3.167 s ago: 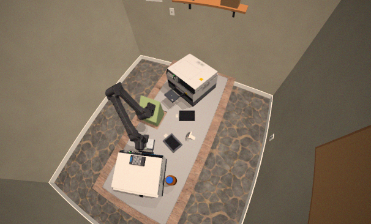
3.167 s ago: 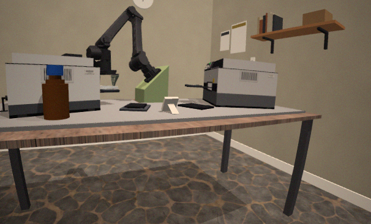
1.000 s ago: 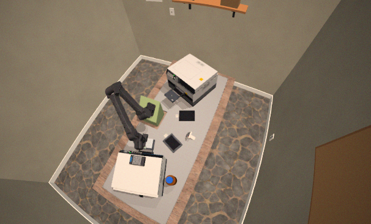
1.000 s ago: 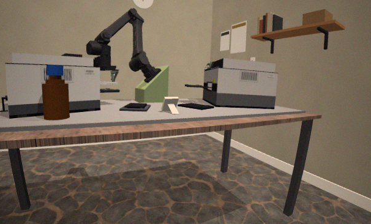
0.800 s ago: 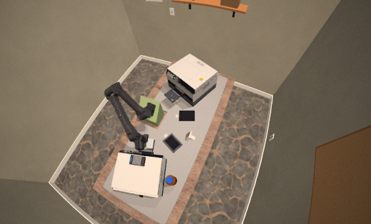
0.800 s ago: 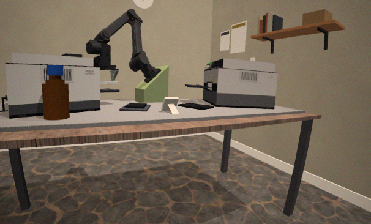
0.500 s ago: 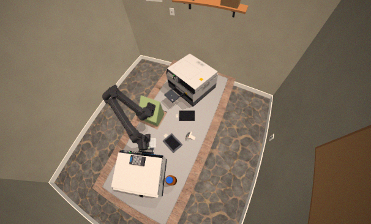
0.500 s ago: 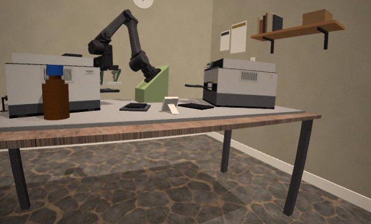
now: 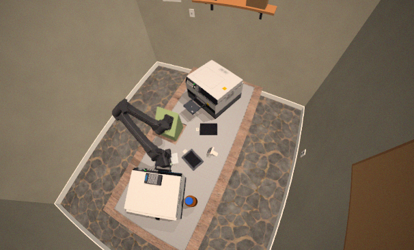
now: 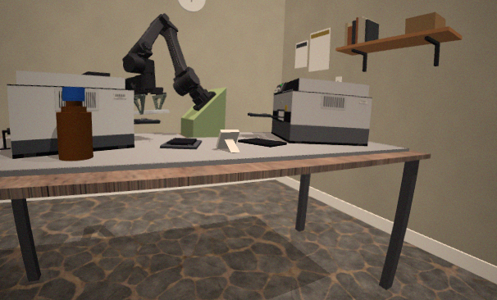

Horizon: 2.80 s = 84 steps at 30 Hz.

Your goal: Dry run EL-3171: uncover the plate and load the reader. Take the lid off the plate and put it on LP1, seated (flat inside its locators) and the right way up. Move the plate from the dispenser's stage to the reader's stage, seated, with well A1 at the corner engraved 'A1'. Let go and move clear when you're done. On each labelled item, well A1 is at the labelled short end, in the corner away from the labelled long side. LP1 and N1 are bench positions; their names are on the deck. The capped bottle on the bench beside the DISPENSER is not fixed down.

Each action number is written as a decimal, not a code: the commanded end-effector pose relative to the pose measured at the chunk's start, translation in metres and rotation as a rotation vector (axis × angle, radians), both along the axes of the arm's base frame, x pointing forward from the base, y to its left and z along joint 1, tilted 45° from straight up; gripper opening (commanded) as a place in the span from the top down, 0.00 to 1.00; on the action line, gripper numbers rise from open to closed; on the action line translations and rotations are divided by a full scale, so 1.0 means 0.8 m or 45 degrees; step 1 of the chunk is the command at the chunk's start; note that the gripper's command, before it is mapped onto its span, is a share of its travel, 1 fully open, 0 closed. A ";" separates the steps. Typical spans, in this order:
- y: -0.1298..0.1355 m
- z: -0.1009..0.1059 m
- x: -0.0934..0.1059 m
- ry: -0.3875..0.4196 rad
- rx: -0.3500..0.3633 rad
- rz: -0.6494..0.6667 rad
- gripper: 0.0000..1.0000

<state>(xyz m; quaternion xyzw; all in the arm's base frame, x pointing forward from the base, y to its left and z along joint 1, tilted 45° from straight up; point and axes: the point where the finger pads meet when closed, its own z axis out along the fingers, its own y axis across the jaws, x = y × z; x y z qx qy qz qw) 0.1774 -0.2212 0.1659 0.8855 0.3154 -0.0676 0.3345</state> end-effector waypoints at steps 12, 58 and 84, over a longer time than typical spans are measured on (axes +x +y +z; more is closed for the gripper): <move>0.009 0.005 0.030 0.090 0.007 0.160 0.14; 0.051 -0.029 0.115 0.421 0.009 0.717 0.14; 0.085 -0.054 0.152 0.589 0.003 0.979 0.14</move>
